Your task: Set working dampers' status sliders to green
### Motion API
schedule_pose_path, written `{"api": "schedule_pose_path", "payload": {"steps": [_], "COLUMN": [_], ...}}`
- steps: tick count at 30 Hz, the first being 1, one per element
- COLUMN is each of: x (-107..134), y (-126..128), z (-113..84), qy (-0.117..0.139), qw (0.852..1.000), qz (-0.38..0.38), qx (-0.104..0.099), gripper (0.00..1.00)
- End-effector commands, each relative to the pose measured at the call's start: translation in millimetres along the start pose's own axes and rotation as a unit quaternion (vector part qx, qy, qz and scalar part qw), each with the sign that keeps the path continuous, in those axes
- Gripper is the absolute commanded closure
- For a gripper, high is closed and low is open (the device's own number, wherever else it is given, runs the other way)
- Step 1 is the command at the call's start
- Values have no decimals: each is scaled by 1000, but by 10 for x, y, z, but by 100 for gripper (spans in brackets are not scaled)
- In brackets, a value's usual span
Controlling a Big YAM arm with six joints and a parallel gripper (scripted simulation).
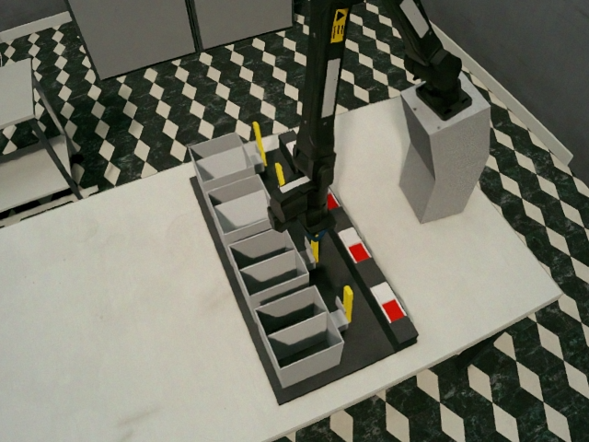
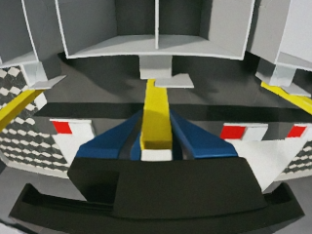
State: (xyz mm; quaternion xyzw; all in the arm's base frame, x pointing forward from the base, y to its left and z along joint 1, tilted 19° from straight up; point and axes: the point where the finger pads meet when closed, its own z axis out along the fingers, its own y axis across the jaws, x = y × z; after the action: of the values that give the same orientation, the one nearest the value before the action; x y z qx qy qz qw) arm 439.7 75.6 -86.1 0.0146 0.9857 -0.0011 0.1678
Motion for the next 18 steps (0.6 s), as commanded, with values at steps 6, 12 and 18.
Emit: {"api": "schedule_pose_path", "payload": {"steps": [6,12,18], "x": [-24,43,46], "y": [-47,-80,-116], "z": [65,71,73], "qy": [-1,4,4], "qw": [1000,1000,1000], "qz": [1,0,0], "qx": [-4,-13,-31], "gripper": [83,83,83]}}
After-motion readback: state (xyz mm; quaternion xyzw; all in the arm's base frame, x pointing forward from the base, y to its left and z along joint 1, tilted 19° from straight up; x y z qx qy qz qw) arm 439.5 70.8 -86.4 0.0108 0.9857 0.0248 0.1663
